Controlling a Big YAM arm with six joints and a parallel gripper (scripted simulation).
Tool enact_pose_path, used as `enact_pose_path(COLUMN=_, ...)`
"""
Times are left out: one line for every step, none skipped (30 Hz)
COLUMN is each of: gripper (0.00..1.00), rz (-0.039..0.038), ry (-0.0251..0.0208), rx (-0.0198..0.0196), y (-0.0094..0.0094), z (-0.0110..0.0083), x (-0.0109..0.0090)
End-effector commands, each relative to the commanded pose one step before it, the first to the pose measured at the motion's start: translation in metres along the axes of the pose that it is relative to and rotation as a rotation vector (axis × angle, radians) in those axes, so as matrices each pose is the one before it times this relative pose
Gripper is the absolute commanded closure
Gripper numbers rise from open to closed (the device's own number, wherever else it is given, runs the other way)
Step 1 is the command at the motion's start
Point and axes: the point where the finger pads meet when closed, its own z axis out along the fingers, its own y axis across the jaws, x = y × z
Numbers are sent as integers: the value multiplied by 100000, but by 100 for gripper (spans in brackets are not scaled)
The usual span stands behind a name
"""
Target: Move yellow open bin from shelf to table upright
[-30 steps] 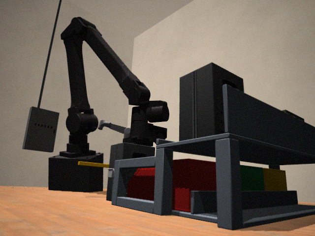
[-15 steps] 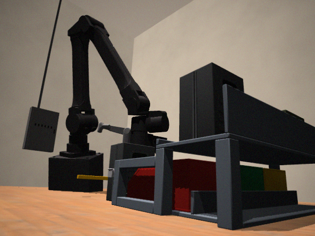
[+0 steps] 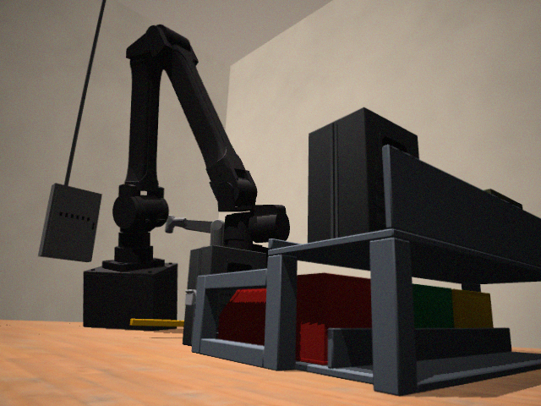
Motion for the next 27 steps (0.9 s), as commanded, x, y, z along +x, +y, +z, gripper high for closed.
enact_pose_path(gripper=100, rz=-642, ry=-285, rx=-169, y=104, z=788, x=282)
enact_pose_path(gripper=100, rz=-1, ry=1, rx=-4, y=4, z=129, x=2)
enact_pose_path(gripper=100, rz=-72, ry=-21, rx=7, y=9, z=116, x=-22)
enact_pose_path(gripper=100, rz=-360, ry=-82, rx=60, y=30, z=86, x=-112)
enact_pose_path(gripper=100, rz=-223, ry=-54, rx=35, y=20, z=89, x=-70)
enact_pose_path(gripper=100, rz=426, ry=-539, rx=1369, y=-380, z=-295, x=-25)
enact_pose_path(gripper=100, rz=547, ry=-324, rx=962, y=-297, z=-178, x=59)
enact_pose_path(gripper=100, rz=257, ry=120, rx=-114, y=-88, z=160, x=53)
enact_pose_path(gripper=100, rz=-112, ry=218, rx=-555, y=-92, z=337, x=-93)
enact_pose_path(gripper=100, rz=-362, ry=255, rx=-729, y=199, z=284, x=-40)
enact_pose_path(gripper=100, rz=-370, ry=-71, rx=45, y=42, z=36, x=-111)
enact_pose_path(gripper=100, rz=0, ry=0, rx=0, y=0, z=0, x=0)
enact_pose_path(gripper=100, rz=0, ry=0, rx=0, y=0, z=0, x=0)
enact_pose_path(gripper=100, rz=359, ry=-1217, rx=2971, y=-755, z=-828, x=-212)
enact_pose_path(gripper=100, rz=154, ry=63, rx=-37, y=-2, z=61, x=59)
enact_pose_path(gripper=100, rz=136, ry=35, rx=-27, y=-7, z=51, x=46)
enact_pose_path(gripper=100, rz=-84, ry=319, rx=-782, y=211, z=259, x=65)
enact_pose_path(gripper=100, rz=-40, ry=221, rx=-538, y=143, z=184, x=50)
enact_pose_path(gripper=100, rz=-36, ry=178, rx=-435, y=115, z=149, x=39)
enact_pose_path(gripper=100, rz=-58, ry=134, rx=-319, y=89, z=111, x=21)
enact_pose_path(gripper=100, rz=-86, ry=53, rx=-157, y=52, z=58, x=-7)
enact_pose_path(gripper=100, rz=-67, ry=-59, rx=115, y=-19, z=-25, x=-32)
enact_pose_path(gripper=100, rz=6, ry=-144, rx=341, y=-85, z=-93, x=-36)
enact_pose_path(gripper=100, rz=81, ry=-135, rx=345, y=-95, z=-95, x=-14)
enact_pose_path(gripper=100, rz=35, ry=-30, rx=102, y=-29, z=-26, x=1)
enact_pose_path(gripper=100, rz=-1, ry=7, rx=-15, y=4, z=6, x=1)
enact_pose_path(gripper=100, rz=-1, ry=1, rx=-3, y=1, z=1, x=0)
